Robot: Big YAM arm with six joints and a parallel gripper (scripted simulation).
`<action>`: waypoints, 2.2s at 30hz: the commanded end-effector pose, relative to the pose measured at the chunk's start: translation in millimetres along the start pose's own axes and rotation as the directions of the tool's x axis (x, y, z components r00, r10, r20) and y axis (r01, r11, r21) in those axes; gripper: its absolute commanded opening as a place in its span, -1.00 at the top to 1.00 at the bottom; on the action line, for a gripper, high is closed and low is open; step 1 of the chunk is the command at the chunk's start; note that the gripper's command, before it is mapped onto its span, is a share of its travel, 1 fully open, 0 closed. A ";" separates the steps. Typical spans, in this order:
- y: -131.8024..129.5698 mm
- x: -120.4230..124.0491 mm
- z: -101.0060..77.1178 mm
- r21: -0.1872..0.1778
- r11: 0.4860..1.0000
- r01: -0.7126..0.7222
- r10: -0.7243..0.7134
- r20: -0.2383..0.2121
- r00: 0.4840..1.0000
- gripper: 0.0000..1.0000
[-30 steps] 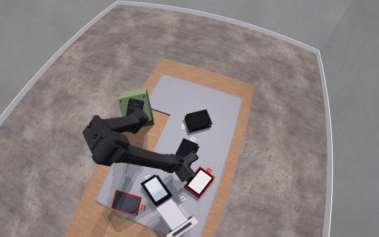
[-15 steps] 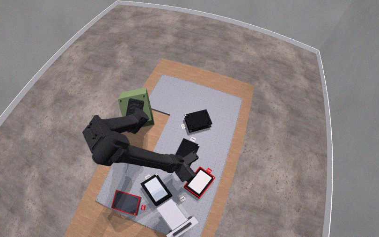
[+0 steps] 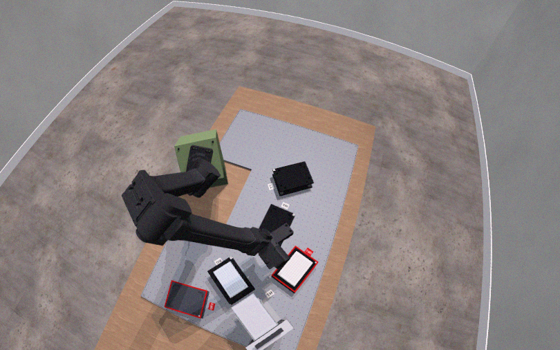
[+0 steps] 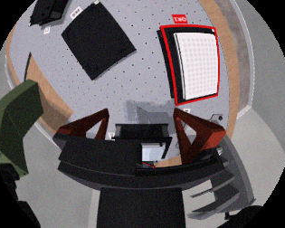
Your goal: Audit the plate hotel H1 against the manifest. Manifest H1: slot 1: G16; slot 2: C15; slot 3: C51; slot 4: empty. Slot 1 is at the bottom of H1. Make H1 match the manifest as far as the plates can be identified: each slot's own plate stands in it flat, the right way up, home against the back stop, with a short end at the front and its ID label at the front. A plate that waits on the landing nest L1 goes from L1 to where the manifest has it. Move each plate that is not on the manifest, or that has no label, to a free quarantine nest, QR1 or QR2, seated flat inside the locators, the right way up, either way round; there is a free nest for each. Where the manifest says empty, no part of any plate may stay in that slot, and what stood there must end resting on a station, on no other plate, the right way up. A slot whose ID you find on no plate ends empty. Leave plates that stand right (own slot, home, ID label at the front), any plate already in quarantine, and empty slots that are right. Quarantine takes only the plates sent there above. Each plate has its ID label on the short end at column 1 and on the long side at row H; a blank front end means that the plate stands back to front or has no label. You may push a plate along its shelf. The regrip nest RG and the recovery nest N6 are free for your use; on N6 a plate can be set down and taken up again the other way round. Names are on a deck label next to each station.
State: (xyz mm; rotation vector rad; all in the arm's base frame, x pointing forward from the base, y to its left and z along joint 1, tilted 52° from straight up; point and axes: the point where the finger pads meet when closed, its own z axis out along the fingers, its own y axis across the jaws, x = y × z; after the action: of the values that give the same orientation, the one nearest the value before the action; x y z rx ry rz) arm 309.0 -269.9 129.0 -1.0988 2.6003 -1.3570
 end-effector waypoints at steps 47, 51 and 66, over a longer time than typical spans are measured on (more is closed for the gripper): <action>-14.0 -0.3 -58.5 0.031 0.999 -0.011 0.011 0.009 1.000 -1.00; -19.9 0.0 -70.9 0.039 0.999 -0.017 0.017 0.010 1.000 -1.00; -21.1 0.5 -107.2 0.042 0.999 -0.022 0.022 0.013 1.000 -1.00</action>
State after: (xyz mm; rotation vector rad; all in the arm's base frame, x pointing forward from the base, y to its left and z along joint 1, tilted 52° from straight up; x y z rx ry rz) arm 278.4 -209.7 185.7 -1.1154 2.6085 -1.3722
